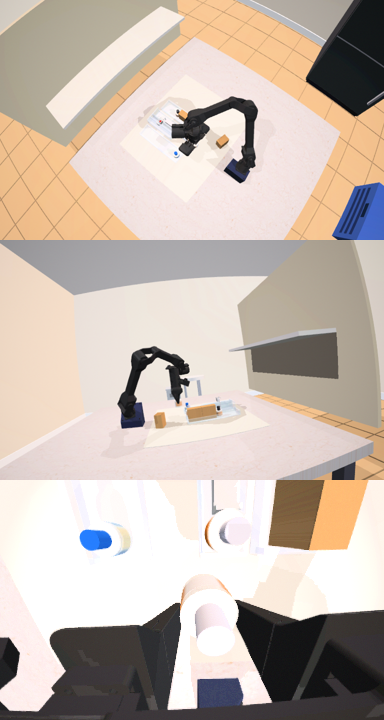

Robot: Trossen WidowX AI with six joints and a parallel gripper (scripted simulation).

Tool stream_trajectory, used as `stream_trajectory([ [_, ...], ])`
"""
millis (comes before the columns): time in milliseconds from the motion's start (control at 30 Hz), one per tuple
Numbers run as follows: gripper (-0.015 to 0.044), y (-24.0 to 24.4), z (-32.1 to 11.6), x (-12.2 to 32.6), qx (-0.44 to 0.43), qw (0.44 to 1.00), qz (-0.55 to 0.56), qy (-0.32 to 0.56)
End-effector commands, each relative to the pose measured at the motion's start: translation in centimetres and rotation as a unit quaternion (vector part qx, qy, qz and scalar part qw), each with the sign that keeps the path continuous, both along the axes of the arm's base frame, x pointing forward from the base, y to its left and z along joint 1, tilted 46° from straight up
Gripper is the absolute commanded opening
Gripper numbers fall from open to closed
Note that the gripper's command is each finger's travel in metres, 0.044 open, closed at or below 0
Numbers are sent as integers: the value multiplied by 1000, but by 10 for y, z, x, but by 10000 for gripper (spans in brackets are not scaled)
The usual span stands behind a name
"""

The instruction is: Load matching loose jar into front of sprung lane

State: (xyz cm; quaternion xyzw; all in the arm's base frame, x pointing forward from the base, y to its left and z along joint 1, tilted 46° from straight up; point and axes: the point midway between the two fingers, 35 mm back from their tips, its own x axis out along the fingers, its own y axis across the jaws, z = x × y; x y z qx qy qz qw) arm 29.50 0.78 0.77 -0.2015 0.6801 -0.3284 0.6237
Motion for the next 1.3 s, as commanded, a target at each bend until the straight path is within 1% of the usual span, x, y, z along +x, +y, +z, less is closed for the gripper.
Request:
stream_trajectory([
  [0,0,-23,6,2,-5,1000,2,3],
  [200,0,-33,7,2,-7,1000,2,4],
  [467,0,-48,-8,-2,-7,1000,2,4],
  [1267,0,-50,-9,6,-7,1000,2,4],
])
